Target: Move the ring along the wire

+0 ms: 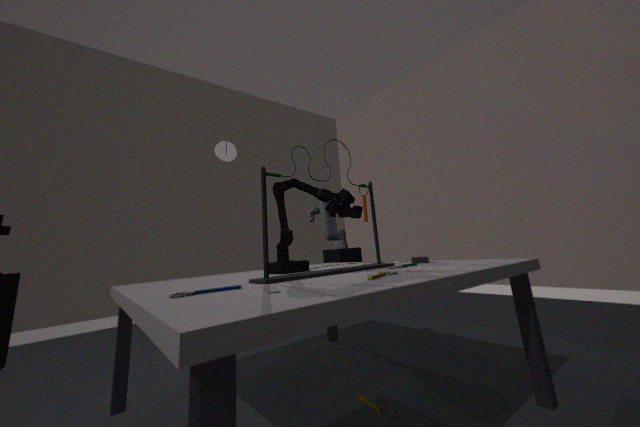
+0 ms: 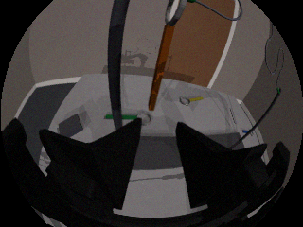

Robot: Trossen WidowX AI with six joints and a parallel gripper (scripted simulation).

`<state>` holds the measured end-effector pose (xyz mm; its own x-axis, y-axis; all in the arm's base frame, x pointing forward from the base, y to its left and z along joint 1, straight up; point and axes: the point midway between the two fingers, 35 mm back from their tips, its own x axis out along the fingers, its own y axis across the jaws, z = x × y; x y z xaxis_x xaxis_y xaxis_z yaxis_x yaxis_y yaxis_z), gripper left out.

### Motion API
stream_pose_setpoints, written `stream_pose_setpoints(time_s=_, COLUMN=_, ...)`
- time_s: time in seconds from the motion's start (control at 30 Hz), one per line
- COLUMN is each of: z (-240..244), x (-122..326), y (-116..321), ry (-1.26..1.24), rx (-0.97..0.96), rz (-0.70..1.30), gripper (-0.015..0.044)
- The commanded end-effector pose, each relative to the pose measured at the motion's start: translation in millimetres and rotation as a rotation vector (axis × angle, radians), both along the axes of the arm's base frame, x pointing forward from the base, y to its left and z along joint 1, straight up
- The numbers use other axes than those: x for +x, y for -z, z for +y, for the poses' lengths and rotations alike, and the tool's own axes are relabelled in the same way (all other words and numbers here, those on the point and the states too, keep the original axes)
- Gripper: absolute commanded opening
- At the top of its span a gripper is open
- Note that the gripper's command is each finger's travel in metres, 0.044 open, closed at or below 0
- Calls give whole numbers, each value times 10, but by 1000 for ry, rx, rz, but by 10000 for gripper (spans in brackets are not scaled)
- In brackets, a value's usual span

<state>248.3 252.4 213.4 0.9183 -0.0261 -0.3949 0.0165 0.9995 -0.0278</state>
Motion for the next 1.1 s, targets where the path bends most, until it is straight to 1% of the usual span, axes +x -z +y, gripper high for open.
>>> stream_pose_setpoints(time_s=0.0, z=2, x=-19, y=-6, ry=0, rx=0, rz=1, gripper=186)
stream_pose_setpoints(time_s=0.17, z=6, x=-437, y=-188, ry=-1, rx=0, rz=1, gripper=317)
stream_pose_setpoints(time_s=0.3, z=4, x=-455, y=-198, ry=-1, rx=-1, rz=0, gripper=423)
stream_pose_setpoints(time_s=0.33, z=4, x=-455, y=-198, ry=-1, rx=-1, rz=0, gripper=440)
stream_pose_setpoints(time_s=1.07, z=4, x=-455, y=-198, ry=-1, rx=-1, rz=0, gripper=440)
